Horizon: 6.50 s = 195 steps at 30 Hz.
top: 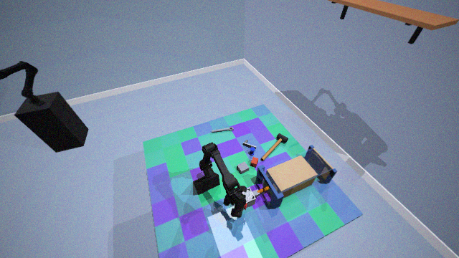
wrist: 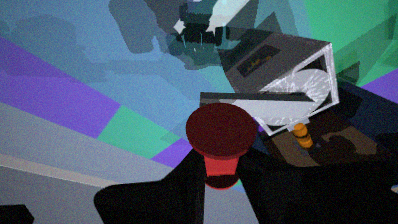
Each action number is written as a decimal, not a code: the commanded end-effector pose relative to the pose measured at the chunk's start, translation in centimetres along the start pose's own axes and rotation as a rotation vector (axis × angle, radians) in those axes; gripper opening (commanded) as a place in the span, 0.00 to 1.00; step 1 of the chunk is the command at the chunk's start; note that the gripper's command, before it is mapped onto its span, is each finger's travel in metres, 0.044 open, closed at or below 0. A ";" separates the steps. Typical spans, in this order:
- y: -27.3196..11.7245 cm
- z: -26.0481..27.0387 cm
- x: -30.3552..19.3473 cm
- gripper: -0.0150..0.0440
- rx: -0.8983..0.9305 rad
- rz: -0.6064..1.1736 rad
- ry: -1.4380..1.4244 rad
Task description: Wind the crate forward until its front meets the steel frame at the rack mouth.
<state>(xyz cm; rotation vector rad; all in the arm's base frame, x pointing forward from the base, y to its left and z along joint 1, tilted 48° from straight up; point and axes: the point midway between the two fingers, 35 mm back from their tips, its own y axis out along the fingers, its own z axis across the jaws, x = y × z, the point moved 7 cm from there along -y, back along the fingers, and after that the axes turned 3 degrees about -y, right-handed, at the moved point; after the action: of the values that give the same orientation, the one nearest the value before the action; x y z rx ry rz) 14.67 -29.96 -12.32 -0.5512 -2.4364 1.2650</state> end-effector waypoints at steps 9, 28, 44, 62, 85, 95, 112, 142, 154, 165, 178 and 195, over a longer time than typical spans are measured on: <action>1.0 0.0 -1.8 0.25 -0.001 0.010 -0.010; 1.9 -0.3 -3.7 0.25 -0.002 0.011 -0.011; 2.5 -1.0 -5.2 0.25 -0.003 0.012 -0.012; 3.2 -2.0 -6.8 0.25 -0.004 0.013 -0.013; 4.0 -3.8 -8.6 0.25 -0.006 0.014 -0.014; 4.2 -4.8 -9.2 0.25 -0.007 0.014 -0.014; 4.6 -6.5 -10.0 0.25 -0.009 0.014 -0.014; 4.8 -9.7 -10.7 0.25 -0.012 0.014 -0.014; 4.8 -11.1 -10.7 0.25 -0.013 0.013 -0.014; 4.8 -12.3 -10.5 0.25 -0.014 0.013 -0.014; 4.6 -13.7 -10.2 0.25 -0.015 0.012 -0.014; 4.2 -15.4 -9.4 0.25 -0.017 0.011 -0.013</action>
<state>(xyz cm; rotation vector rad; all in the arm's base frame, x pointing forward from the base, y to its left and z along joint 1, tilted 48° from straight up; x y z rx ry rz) 30.91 -22.70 -9.11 -0.5803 -2.4527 1.3048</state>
